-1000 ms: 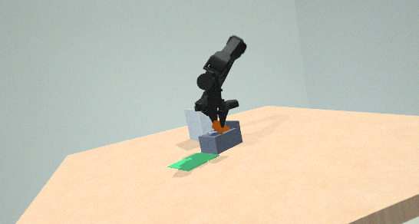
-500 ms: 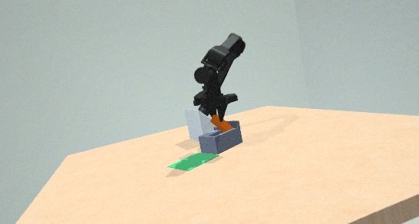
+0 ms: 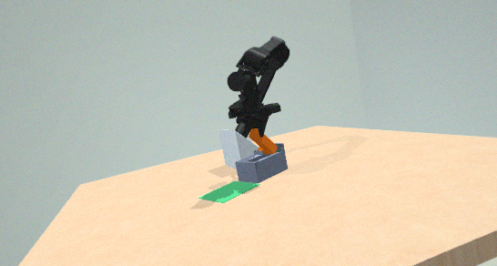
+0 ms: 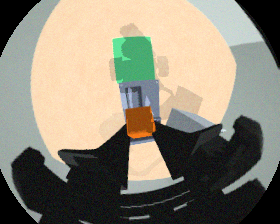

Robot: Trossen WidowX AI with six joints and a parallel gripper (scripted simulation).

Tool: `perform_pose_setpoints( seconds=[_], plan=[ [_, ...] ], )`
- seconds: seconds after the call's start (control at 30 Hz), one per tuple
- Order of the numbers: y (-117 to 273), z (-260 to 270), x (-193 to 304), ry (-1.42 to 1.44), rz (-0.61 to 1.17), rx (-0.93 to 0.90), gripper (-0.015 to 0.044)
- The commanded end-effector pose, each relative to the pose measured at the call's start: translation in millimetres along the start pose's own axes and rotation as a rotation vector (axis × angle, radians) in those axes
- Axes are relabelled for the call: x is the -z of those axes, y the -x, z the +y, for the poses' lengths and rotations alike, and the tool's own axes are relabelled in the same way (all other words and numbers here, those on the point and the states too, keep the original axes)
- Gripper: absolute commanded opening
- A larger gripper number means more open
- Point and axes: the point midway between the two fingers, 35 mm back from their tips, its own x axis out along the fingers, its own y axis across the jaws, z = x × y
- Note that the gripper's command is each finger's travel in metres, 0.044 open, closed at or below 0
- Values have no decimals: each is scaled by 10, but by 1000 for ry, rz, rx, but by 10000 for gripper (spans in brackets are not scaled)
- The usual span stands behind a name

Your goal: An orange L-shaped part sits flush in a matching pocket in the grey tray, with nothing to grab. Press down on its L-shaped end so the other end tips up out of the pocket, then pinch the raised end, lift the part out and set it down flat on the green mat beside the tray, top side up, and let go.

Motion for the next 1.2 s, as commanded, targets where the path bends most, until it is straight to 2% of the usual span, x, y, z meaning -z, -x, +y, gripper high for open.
perform_pose_setpoints(
  seconds=[0.0, 0.73, 1.17],
  plan=[
    [79, 3, -12, 3, -7, -1, 0],
    [291, -1, -32, 3, -7, 0, 0],
    [267, -36, -507, 4, -10, -1, 0]
  ],
)
